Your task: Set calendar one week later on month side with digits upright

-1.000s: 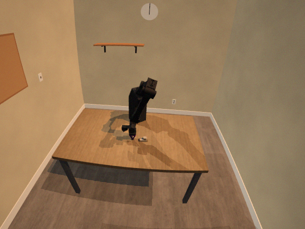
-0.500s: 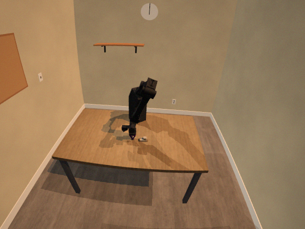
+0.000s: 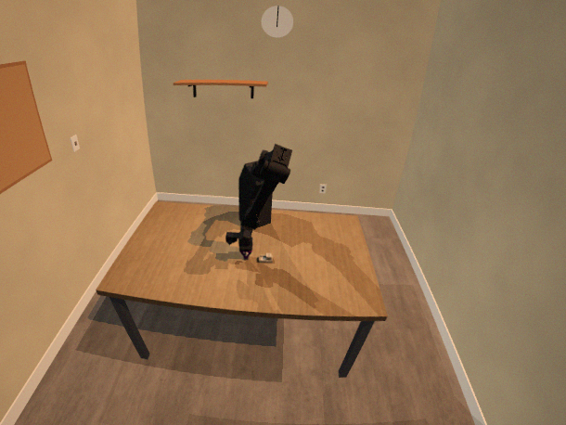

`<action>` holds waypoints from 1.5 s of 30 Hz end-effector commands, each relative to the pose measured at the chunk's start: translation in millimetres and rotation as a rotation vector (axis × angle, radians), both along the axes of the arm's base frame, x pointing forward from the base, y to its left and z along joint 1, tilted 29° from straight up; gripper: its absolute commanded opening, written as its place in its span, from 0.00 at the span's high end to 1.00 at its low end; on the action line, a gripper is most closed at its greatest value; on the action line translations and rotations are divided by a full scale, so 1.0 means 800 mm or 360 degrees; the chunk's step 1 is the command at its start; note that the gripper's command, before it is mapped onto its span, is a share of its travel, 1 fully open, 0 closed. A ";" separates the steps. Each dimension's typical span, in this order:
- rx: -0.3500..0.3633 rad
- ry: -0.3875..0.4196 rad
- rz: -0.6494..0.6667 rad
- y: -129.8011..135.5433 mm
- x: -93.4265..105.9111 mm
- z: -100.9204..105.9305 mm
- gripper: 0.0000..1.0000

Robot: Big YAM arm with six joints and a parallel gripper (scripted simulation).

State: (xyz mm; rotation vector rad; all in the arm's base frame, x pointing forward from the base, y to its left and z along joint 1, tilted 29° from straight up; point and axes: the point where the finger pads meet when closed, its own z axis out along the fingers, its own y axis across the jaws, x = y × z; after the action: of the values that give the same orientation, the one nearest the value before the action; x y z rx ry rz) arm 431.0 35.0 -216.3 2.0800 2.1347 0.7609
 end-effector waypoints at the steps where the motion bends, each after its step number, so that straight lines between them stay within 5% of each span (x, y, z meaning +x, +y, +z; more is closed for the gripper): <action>1: -0.0004 -0.0045 -0.0004 0.002 0.018 0.016 0.74; 33: -0.0004 -0.0050 -0.0005 0.002 0.019 0.016 0.74; 45: -0.0002 -0.0015 -0.0002 0.004 0.009 -0.002 0.74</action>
State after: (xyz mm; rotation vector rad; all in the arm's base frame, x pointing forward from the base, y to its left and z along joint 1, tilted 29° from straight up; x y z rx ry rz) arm 432.6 35.7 -216.4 2.0788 2.1338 0.7620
